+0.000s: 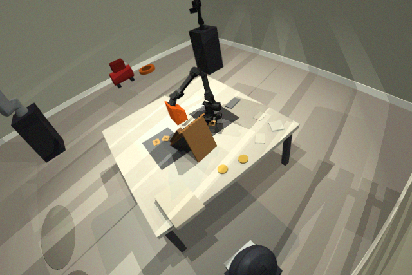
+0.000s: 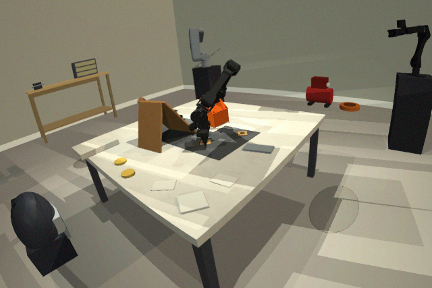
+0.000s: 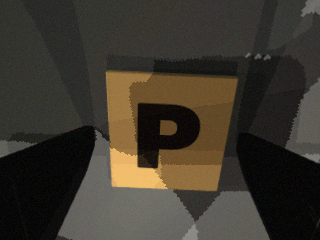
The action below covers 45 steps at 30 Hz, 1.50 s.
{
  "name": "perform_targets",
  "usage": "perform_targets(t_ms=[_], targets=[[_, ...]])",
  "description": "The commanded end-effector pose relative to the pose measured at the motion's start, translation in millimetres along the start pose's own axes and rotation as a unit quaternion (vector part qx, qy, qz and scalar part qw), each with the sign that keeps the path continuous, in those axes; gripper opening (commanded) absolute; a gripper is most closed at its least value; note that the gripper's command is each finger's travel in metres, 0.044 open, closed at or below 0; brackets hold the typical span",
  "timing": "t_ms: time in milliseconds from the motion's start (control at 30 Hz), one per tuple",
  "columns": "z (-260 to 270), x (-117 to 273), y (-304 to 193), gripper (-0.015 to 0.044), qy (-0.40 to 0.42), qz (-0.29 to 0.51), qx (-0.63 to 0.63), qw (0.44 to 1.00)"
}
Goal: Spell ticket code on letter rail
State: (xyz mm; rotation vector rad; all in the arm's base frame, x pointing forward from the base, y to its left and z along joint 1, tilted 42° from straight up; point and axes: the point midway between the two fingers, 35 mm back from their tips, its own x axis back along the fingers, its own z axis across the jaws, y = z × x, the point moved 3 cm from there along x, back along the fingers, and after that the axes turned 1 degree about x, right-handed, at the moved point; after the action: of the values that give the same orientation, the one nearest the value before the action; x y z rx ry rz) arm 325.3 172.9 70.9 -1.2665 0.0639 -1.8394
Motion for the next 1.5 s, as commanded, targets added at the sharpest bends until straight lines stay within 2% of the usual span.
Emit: perform_targets(t_ms=[0,833,867,1267,1467], targets=[[-0.7,-1.0,0.8,0.034,-0.001,-0.002,-0.002,1.0],[-0.7,-1.3,0.8,0.034,-0.001,-0.002,-0.002,1.0],[-0.7,-1.5,0.8,0.0314,-0.001,-0.002,-0.002,1.0],[-0.1,-1.5,0.7,0.0234,-0.001,-0.002,-0.002,1.0],[-0.8,3.7,0.4,0.0076,-0.001,-0.002,-0.002,1.0]])
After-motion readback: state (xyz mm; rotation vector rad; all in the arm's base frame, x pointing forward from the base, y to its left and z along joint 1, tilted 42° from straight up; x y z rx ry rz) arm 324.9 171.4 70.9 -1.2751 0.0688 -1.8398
